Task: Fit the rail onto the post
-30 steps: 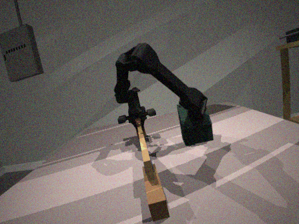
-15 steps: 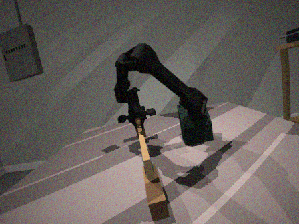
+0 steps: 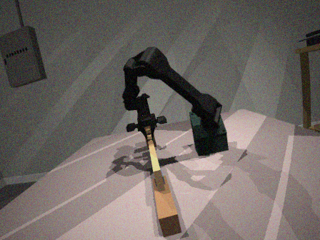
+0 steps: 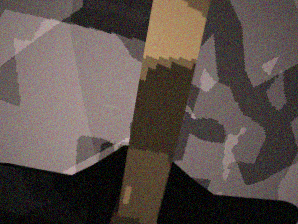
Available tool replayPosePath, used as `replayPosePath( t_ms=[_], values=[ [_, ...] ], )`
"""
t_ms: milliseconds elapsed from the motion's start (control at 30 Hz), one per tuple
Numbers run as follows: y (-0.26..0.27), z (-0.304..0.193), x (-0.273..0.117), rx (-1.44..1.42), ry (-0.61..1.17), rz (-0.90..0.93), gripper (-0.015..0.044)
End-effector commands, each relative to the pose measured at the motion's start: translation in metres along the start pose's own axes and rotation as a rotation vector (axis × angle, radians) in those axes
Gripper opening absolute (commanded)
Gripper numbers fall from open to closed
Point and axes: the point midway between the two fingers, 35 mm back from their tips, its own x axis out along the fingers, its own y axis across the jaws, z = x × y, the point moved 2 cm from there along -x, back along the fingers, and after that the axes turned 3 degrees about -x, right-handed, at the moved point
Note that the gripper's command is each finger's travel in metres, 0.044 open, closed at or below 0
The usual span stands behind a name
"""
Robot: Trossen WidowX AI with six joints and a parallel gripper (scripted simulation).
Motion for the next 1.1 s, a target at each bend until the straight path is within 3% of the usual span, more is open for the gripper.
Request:
replayPosePath(
  t_ms=[0, 1067],
  values=[
    [-0.0019, -0.0034, -0.0024, -0.004, 0.007, -0.008, 0.0000],
    [-0.0015, -0.0133, -0.0031, -0.004, 0.008, -0.008, 0.0000]
  ],
)
